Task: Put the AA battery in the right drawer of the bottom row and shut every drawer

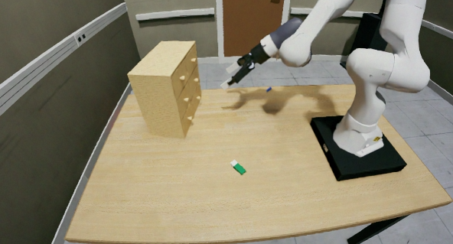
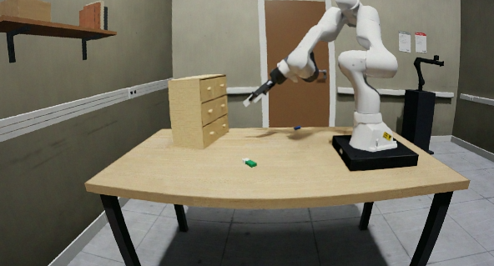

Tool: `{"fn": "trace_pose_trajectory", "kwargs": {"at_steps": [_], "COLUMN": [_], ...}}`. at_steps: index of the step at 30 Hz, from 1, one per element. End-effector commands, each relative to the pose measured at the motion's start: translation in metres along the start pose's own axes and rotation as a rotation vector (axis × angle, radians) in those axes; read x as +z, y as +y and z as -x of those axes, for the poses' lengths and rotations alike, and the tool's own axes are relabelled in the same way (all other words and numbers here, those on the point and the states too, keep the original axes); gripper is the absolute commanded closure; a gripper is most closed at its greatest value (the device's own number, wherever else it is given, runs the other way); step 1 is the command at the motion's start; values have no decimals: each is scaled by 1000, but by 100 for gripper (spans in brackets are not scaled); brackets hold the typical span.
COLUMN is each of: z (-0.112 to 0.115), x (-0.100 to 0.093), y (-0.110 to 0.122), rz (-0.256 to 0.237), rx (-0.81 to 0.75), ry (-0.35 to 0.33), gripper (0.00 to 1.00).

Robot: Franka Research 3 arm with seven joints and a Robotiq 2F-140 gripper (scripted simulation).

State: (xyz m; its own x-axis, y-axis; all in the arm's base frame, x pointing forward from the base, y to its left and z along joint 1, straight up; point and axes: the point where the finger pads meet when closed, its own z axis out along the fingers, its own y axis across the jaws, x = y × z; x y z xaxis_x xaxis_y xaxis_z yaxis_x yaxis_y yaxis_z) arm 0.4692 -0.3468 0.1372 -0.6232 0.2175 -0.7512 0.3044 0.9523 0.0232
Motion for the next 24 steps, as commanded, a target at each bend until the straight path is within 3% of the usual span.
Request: {"fn": "trace_pose_trajectory", "kwargs": {"at_steps": [1, 24], "z": [4, 4], "x": [1, 17], "y": [-2, -3], "rz": [-11, -9], "rx": [-26, -28], "ry": [-38, -152], "gripper": [0, 0]}}
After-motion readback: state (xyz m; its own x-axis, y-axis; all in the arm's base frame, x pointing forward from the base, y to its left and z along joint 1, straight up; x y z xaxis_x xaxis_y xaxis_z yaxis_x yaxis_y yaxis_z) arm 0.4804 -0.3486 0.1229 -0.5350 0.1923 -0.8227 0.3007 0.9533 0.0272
